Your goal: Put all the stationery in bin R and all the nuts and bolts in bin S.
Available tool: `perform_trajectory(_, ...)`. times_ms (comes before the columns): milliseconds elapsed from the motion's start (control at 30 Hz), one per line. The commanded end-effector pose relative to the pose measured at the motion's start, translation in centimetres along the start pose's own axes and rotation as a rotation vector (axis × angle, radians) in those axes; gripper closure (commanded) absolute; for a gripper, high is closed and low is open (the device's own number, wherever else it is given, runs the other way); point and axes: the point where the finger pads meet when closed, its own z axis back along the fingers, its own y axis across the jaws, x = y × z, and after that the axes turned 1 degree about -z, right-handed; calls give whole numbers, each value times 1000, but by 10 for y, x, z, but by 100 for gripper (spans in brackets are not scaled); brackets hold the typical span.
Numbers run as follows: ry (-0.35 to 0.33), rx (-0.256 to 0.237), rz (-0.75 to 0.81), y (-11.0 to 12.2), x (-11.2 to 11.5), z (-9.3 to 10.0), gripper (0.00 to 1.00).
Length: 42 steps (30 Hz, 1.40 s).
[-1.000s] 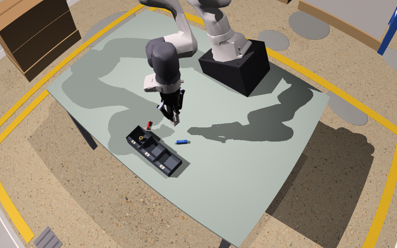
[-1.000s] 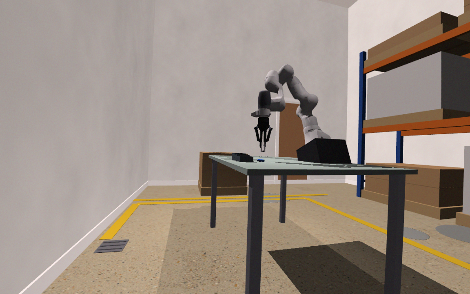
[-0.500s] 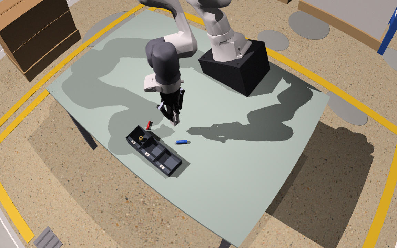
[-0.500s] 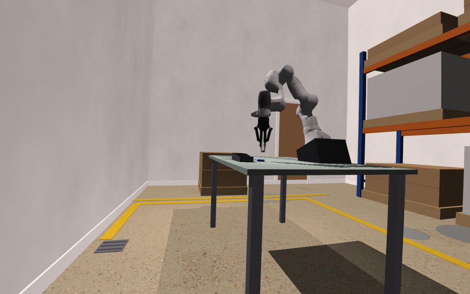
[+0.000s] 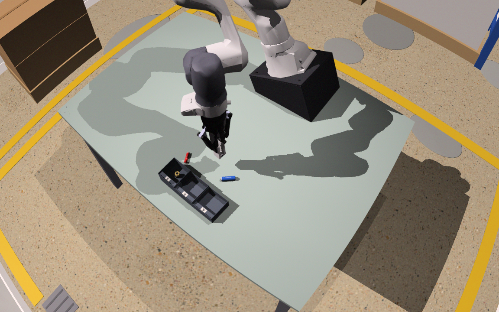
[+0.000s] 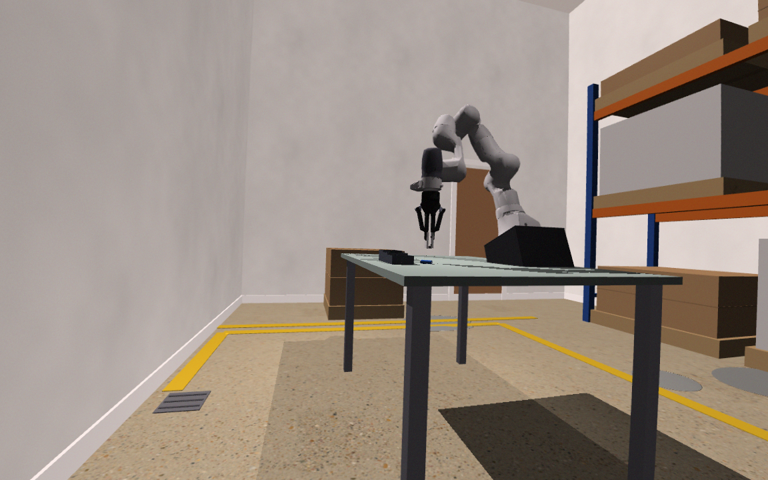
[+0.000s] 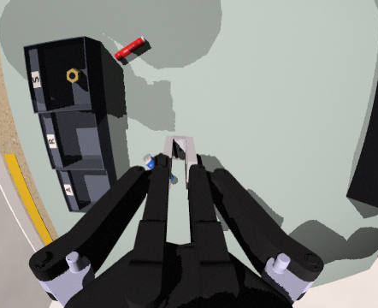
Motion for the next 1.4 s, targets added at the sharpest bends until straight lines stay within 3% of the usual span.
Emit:
perform_trajectory(0, 1, 3, 3, 1, -1, 0, 94)
perform_trajectory(333, 1, 3, 3, 0, 0, 7, 94)
perform_trajectory(467, 1, 3, 3, -24, 2, 7, 94)
perform_trajectory(533, 1, 3, 3, -24, 2, 7, 94)
perform_trajectory(1033, 1, 3, 61, -114, 8, 6, 94)
perform_trajectory(1100, 1, 3, 61, -114, 8, 6, 94)
perform_trajectory(1233, 1, 3, 61, -138, 9, 6, 94)
perform_trajectory(1367, 1, 3, 61, -139, 8, 6, 94)
